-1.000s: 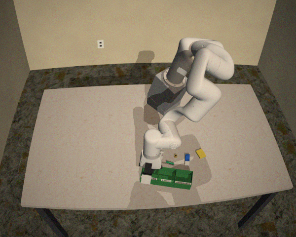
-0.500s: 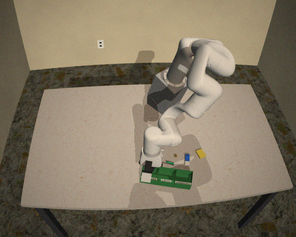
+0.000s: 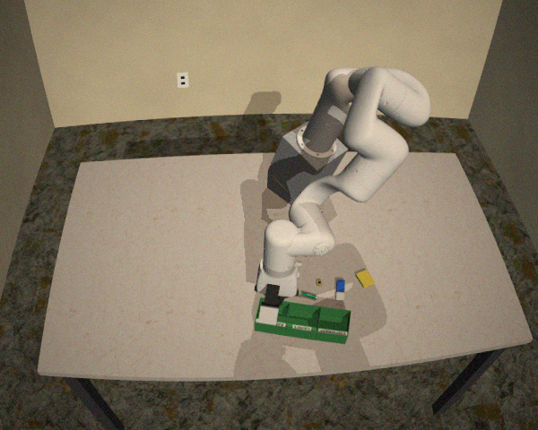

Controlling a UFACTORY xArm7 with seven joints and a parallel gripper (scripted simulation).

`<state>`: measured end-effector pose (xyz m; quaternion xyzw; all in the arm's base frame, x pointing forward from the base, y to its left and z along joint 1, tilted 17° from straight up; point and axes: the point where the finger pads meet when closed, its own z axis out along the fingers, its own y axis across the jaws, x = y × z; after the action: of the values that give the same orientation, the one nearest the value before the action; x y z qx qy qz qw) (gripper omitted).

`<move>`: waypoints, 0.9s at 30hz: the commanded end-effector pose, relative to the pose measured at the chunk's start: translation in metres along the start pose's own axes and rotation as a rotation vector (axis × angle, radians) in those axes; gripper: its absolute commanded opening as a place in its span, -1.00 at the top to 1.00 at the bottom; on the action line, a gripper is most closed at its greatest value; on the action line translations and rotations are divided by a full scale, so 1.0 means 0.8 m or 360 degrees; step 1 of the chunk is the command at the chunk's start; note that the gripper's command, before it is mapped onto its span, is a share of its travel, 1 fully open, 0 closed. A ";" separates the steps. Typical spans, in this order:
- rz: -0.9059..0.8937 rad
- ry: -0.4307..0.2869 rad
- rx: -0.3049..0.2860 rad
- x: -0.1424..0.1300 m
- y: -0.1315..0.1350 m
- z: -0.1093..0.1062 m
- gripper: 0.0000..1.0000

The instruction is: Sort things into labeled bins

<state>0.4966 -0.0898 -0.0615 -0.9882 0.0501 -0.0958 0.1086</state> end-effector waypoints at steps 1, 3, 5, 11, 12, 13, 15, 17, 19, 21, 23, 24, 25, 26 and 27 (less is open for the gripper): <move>-0.0004 0.0006 0.0001 0.004 -0.024 -0.002 0.85; -0.0004 0.0006 0.0001 0.004 -0.036 -0.002 0.85; -0.0004 0.0006 0.0001 0.005 -0.049 -0.002 0.85; -0.0004 0.0006 0.0001 0.006 -0.074 -0.002 0.85; -0.0004 0.0006 0.0002 0.007 -0.080 -0.002 0.85; -0.0004 0.0006 0.0002 0.007 -0.086 -0.002 0.85; -0.0004 0.0006 0.0002 0.008 -0.098 -0.002 0.85; -0.0004 0.0006 0.0002 0.008 -0.098 -0.002 0.85; -0.0004 0.0006 0.0002 0.008 -0.098 -0.002 0.85; -0.0004 0.0006 0.0002 0.008 -0.098 0.005 0.85; -0.0004 0.0006 0.0002 0.008 -0.098 0.011 0.85; -0.0004 0.0006 0.0002 0.008 -0.098 0.015 0.85; -0.0004 0.0006 0.0002 0.008 -0.098 0.018 0.85; -0.0004 0.0006 0.0002 0.008 -0.098 0.021 0.85; -0.0004 0.0006 0.0002 0.008 -0.098 0.021 0.85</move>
<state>0.5092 -0.0116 -0.0555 -0.9882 0.0492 -0.0954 0.1089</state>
